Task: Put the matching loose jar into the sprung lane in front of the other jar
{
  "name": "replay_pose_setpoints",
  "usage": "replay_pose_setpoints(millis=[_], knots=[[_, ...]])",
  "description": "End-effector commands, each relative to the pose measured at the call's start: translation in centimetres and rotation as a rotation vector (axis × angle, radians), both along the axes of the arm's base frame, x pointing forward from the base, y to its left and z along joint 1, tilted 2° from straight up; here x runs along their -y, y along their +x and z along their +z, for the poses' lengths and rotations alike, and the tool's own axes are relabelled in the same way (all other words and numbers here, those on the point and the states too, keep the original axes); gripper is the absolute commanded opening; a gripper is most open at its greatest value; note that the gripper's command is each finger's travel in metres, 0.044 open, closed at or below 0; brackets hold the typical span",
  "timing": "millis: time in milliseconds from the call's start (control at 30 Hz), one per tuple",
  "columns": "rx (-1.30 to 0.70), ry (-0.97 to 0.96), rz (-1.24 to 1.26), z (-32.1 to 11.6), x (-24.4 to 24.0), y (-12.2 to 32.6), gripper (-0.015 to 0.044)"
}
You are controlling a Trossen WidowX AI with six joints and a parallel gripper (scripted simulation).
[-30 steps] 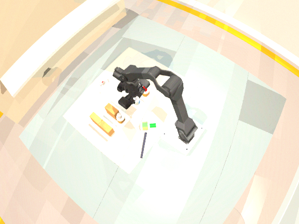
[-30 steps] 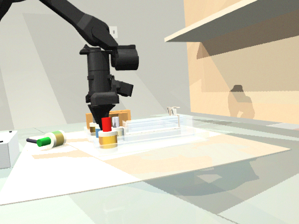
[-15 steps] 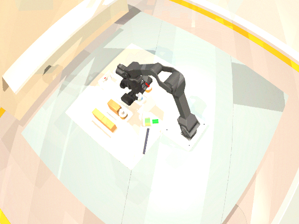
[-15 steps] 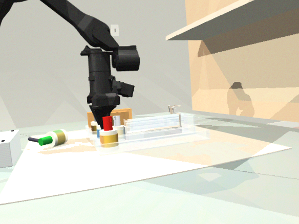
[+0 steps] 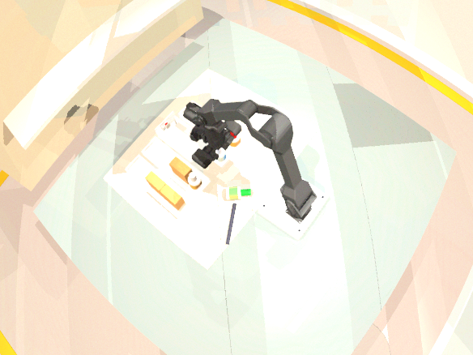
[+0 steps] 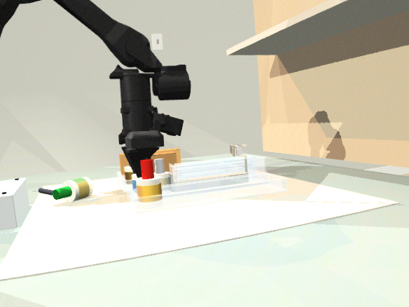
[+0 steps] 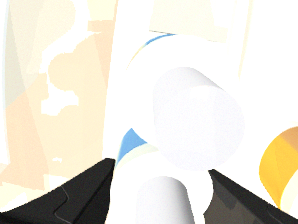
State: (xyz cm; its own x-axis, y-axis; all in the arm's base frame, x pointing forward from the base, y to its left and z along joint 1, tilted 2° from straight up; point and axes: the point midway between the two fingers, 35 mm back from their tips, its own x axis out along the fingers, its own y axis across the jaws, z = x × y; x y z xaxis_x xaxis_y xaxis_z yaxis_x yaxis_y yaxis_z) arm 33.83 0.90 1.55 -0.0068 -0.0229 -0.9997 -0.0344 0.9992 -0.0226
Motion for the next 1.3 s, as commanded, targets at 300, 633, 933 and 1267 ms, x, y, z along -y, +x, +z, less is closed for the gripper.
replay_pose_setpoints(millis=[300,633,933,1267], knots=[[0.017,-0.004,0.002,-0.14,0.07,0.18,0.0],[0.016,-0.004,0.002,-0.14,0.08,0.01,0.0],[0.016,-0.004,0.002,-0.14,0.08,-0.14,0.0],[0.016,-0.004,0.002,-0.15,0.09,-0.3,0.0]])
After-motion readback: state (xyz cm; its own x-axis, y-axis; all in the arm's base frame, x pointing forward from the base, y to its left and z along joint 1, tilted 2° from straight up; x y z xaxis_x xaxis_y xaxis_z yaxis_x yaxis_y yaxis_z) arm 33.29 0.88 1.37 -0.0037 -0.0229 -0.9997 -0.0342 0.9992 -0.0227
